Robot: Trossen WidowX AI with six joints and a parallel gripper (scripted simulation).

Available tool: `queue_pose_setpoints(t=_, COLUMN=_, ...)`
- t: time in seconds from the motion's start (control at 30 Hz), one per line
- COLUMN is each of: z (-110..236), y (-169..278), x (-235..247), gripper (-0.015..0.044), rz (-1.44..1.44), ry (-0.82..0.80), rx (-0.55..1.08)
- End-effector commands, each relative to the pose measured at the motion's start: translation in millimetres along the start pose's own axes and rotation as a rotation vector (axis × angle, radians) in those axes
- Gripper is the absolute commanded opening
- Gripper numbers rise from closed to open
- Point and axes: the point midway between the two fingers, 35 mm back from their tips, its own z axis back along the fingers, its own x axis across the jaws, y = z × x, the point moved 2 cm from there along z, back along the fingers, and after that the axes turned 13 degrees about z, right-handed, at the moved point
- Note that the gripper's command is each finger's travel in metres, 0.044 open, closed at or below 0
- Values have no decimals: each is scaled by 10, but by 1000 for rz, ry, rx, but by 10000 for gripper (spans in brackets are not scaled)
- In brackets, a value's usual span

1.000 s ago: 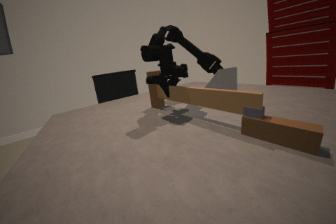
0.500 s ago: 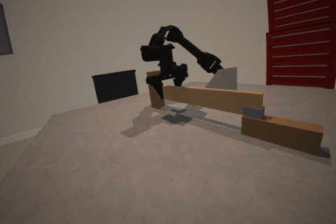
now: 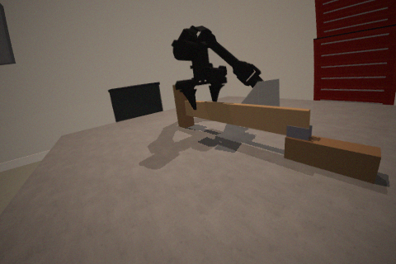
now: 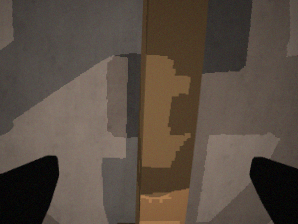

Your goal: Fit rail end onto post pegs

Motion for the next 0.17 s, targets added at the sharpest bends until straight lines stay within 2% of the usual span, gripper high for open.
queue_pose_setpoints(t=0.0, z=15, y=-8, x=-9, gripper=440, rz=-6, ry=0, rx=-5)
queue_pose_setpoints(t=0.13, z=15, y=-8, x=-9, gripper=440, rz=-6, ry=0, rx=-5)
